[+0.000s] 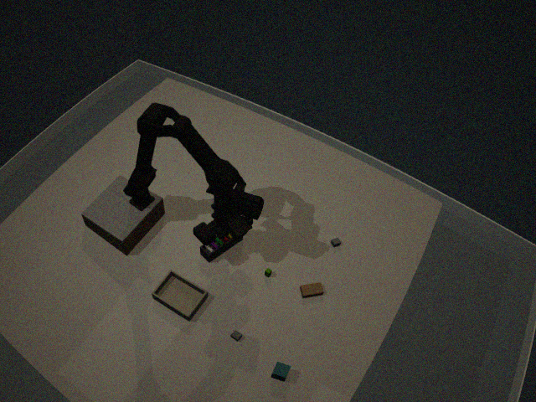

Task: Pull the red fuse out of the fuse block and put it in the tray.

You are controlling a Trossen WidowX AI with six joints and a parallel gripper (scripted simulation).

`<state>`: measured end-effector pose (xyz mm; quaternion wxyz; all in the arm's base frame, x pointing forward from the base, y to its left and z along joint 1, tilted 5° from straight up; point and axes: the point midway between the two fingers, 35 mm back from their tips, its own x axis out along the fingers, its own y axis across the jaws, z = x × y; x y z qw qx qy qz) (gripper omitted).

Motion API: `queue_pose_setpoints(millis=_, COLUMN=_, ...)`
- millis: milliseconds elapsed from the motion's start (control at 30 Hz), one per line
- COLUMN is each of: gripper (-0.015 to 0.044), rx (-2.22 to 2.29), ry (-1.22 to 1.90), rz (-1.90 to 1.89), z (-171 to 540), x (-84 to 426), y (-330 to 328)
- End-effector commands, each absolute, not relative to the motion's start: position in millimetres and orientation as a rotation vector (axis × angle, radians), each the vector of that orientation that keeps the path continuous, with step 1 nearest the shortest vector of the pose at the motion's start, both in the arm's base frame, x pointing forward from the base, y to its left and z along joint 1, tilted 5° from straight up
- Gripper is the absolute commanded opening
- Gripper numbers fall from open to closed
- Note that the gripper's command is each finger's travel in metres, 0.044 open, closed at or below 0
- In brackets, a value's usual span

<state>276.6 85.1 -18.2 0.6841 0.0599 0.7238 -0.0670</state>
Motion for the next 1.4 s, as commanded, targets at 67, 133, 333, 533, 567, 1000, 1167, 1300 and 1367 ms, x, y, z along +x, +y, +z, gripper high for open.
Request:
queue_pose_setpoints(millis=67, gripper=0.0, rx=0.135, ry=1.619, rz=-0.149, z=-14.5, x=277.9, y=85.5)
queue_pose_setpoints(millis=133, gripper=0.0, rx=0.135, ry=1.619, rz=-0.149, z=-13.6, x=278.0, y=85.5)
queue_pose_setpoints(millis=333, gripper=0.0, rx=0.135, ry=1.619, rz=-0.149, z=-10.6, x=278.3, y=85.5)
queue_pose_setpoints(millis=533, gripper=0.0, rx=0.135, ry=1.619, rz=-0.149, z=-7.7, x=278.5, y=85.6)
queue_pose_setpoints(millis=567, gripper=0.0, rx=0.135, ry=1.619, rz=-0.149, z=-7.2, x=278.5, y=85.6)
queue_pose_setpoints(millis=1000, gripper=0.0, rx=0.134, ry=1.619, rz=-0.15, z=-0.8, x=278.9, y=85.6)
queue_pose_setpoints(millis=1167, gripper=0.0, rx=0.134, ry=1.619, rz=-0.15, z=1.7, x=278.9, y=85.6)
queue_pose_setpoints(millis=1300, gripper=0.0, rx=0.134, ry=1.619, rz=-0.15, z=3.7, x=279.0, y=85.6)
queue_pose_setpoints(millis=1367, gripper=0.0, rx=0.134, ry=1.619, rz=-0.15, z=4.7, x=279.0, y=85.6)
